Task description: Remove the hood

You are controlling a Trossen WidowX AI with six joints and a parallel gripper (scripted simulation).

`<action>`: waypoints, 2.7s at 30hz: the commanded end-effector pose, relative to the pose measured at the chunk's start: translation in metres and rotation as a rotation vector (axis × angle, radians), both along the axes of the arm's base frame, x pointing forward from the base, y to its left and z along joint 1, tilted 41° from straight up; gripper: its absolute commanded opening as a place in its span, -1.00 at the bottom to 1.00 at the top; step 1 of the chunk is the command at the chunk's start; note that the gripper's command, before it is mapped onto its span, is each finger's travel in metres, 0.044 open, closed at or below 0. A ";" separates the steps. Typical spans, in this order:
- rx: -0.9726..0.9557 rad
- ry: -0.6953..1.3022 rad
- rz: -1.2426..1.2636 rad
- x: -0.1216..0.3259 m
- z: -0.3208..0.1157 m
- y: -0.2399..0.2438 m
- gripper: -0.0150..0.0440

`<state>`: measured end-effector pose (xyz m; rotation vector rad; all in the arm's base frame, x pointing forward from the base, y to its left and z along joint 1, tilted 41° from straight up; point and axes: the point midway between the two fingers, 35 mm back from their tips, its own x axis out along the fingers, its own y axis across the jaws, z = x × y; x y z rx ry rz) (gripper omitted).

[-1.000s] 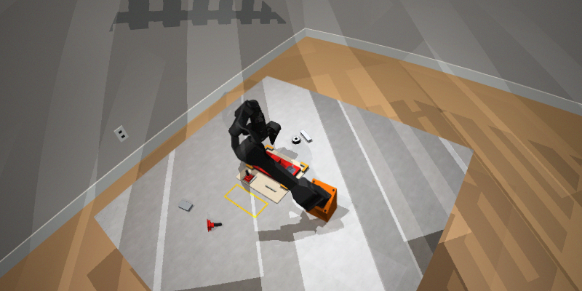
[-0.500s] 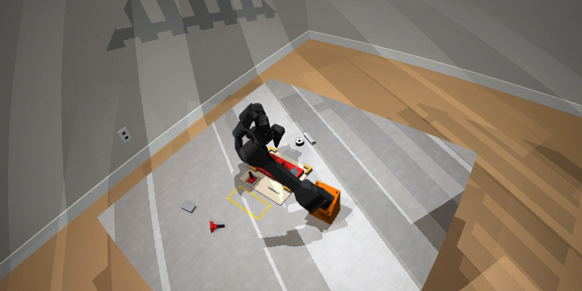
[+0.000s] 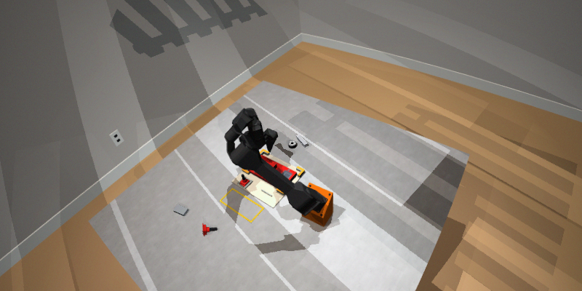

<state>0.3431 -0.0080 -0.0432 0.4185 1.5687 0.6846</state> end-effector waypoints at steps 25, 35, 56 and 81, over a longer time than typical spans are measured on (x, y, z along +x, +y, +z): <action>0.006 0.004 -0.007 -0.004 -0.017 0.017 1.00; 0.006 0.004 -0.007 -0.006 -0.022 0.021 1.00; 0.007 0.004 -0.007 -0.007 -0.029 0.028 1.00; 0.003 0.001 0.000 -0.008 -0.034 0.032 0.62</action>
